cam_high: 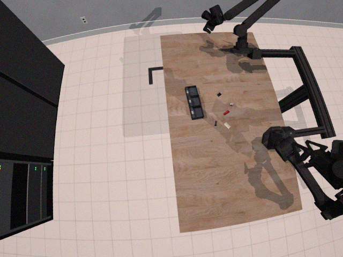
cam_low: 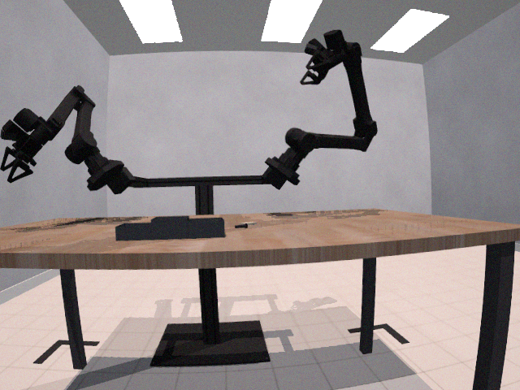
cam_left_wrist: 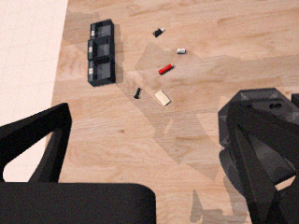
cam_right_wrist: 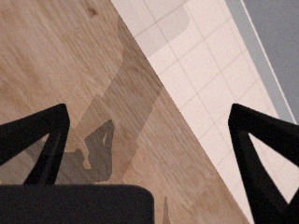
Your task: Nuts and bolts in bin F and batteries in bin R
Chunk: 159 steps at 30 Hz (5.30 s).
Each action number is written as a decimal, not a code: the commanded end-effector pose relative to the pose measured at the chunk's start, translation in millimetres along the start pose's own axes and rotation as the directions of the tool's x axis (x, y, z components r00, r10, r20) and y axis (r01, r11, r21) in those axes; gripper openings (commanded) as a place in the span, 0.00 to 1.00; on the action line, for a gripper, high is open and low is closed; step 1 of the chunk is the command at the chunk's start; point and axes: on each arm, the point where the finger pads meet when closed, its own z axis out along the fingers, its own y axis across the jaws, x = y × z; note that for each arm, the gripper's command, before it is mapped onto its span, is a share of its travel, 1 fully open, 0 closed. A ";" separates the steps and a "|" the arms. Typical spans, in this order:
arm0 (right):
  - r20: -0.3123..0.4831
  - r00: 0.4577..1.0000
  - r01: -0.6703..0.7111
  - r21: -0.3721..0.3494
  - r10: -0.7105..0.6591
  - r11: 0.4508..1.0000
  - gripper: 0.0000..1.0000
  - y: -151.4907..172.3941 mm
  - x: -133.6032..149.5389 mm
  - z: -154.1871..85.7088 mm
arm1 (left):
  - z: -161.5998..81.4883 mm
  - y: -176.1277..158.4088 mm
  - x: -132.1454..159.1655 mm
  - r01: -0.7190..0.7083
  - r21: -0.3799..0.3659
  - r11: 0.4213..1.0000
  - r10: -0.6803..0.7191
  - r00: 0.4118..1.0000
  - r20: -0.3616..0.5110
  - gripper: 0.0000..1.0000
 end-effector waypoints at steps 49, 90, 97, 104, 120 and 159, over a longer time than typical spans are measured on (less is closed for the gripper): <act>0.003 1.000 -0.005 0.001 0.005 1.000 1.00 -1.0 -2.2 -0.1 | -35.7 61.2 103.1 0.544 -0.239 0.804 -0.574 0.815 -0.076 1.00; 0.003 1.000 -0.005 0.001 0.005 1.000 1.00 -1.0 -2.2 -0.1 | -74.9 35.5 224.5 0.840 -0.468 0.274 -0.957 0.286 -0.047 1.00; 0.003 1.000 -0.005 0.001 0.005 1.000 1.00 -1.0 -2.2 -0.1 | -81.9 24.7 239.4 0.849 -0.497 0.180 -0.981 0.191 -0.029 1.00; 0.003 1.000 -0.005 0.001 0.005 1.000 1.00 -1.0 -2.2 -0.1 | -86.3 17.2 248.1 0.849 -0.514 0.121 -0.991 0.132 -0.016 1.00; 0.003 1.000 -0.005 0.001 0.005 1.000 1.00 -1.0 -2.2 -0.1 | -95.6 -0.3 264.3 0.837 -0.547 -0.002 -1.000 0.007 0.014 1.00; 0.003 1.000 -0.005 0.001 0.005 1.000 1.00 -1.0 -2.2 -0.1 | -101.2 -12.1 272.9 0.822 -0.564 -0.076 -0.997 -0.069 0.035 1.00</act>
